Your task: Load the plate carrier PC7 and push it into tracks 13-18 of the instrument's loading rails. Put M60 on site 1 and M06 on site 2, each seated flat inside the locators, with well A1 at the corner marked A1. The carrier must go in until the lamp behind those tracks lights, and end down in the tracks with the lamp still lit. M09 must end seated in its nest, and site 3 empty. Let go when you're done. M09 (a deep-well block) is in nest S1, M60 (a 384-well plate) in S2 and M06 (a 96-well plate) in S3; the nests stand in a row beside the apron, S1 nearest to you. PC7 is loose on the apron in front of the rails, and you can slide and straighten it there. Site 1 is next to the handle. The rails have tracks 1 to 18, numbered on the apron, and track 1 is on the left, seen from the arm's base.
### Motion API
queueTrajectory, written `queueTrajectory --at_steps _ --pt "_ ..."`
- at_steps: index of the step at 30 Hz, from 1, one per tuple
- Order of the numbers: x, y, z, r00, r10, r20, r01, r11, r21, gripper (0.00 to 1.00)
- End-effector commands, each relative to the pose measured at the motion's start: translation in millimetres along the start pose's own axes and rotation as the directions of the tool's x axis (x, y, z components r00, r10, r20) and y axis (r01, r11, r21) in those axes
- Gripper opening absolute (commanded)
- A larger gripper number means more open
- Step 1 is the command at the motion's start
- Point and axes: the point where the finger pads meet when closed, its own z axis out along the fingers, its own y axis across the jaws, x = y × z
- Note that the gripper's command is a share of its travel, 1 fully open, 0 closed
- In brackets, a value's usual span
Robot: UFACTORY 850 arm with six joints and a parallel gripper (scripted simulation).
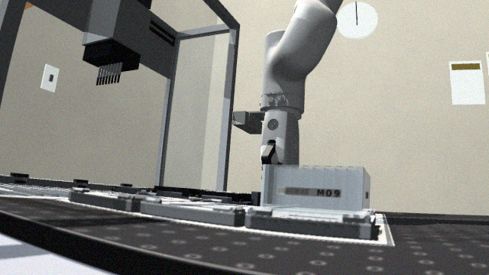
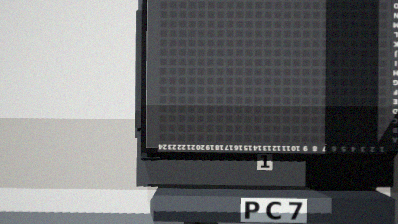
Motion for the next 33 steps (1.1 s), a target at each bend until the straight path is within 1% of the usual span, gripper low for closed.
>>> queueTrajectory --at_steps 1,33 --pt "3.6 0.2 -1.2 1.000 0.000 -0.003 0.000 1.000 0.000 0.82" --pt "12.9 0.2 -1.3 1.000 0.000 -0.003 0.000 1.000 0.000 0.82"
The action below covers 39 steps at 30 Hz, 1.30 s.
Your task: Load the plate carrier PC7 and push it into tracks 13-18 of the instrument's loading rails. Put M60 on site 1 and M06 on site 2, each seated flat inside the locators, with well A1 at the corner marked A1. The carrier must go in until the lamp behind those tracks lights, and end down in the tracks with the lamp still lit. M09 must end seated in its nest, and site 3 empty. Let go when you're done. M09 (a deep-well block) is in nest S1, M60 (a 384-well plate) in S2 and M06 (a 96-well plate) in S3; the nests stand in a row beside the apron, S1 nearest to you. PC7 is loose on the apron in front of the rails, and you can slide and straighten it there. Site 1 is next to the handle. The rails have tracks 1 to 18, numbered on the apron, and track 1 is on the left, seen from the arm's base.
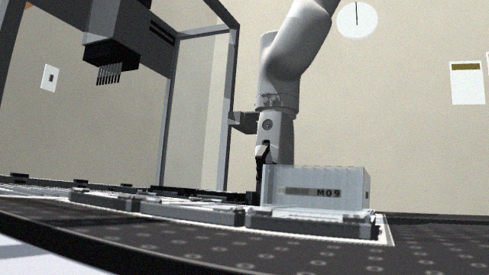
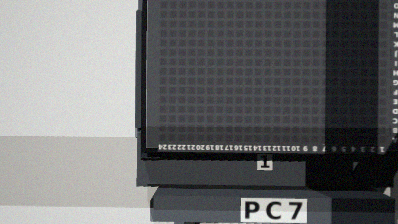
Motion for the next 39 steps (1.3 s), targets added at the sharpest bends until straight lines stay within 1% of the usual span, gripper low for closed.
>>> queueTrajectory --at_steps 1,15,39 --pt "3.0 0.2 -1.3 1.000 0.000 -0.003 0.000 1.000 0.000 0.82" --pt "7.0 0.2 -1.3 1.000 0.000 -0.003 0.000 1.000 0.000 0.82" --pt "5.6 0.1 -1.3 1.000 0.000 -0.003 0.000 1.000 0.000 0.82"
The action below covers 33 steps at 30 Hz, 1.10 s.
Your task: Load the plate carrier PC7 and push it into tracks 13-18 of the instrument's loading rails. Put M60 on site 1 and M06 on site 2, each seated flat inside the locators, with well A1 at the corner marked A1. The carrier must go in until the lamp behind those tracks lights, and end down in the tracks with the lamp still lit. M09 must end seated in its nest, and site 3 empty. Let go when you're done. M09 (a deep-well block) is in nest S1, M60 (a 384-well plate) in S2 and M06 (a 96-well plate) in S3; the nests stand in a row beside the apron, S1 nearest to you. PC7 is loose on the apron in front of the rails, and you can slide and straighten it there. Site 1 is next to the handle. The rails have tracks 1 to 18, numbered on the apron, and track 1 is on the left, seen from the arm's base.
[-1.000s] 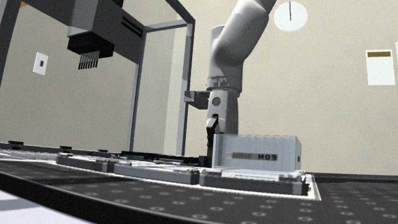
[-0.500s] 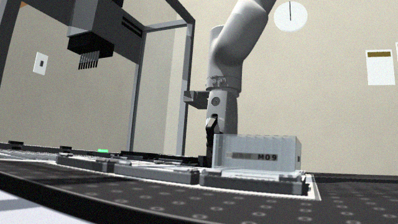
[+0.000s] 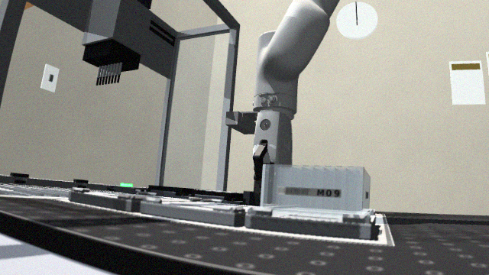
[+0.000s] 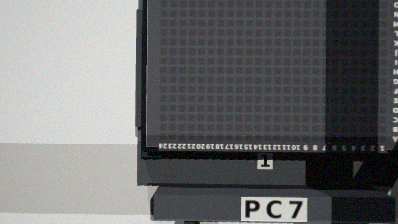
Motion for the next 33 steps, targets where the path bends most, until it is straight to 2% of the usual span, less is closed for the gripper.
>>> queueTrajectory --at_steps 1,27,33 --pt "1.4 0.2 -1.2 1.000 0.000 -0.003 0.000 1.000 0.000 0.82" --pt "-5.8 0.3 -1.2 1.000 0.000 -0.003 0.000 1.000 0.000 0.82" --pt "-5.9 0.2 -11.2 1.000 0.000 -0.003 0.000 1.000 0.000 0.82"
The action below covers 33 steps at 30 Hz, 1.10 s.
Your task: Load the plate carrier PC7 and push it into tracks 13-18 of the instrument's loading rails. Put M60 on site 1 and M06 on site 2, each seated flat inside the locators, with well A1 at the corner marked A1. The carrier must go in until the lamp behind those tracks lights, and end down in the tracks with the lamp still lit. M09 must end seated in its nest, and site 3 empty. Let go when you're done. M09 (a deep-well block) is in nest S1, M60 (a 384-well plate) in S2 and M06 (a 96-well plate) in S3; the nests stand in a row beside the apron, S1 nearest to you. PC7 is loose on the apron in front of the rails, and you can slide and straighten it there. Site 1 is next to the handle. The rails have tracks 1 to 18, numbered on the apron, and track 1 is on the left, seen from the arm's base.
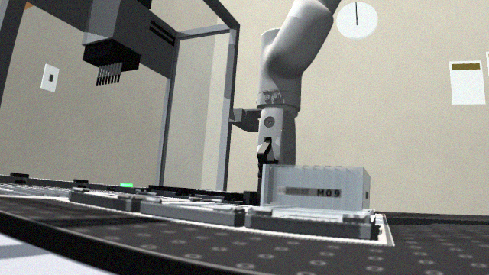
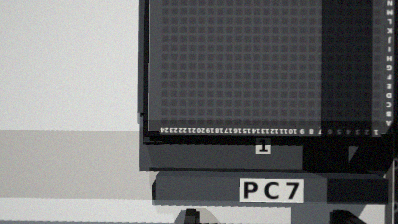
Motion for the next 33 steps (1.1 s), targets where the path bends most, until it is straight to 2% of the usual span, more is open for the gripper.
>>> queueTrajectory --at_steps 1,33 --pt "1.4 0.2 -8.2 1.000 0.000 -0.003 0.000 1.000 0.000 0.82" --pt "1.3 0.2 -54.9 1.000 0.000 -0.003 0.000 1.000 0.000 0.82"
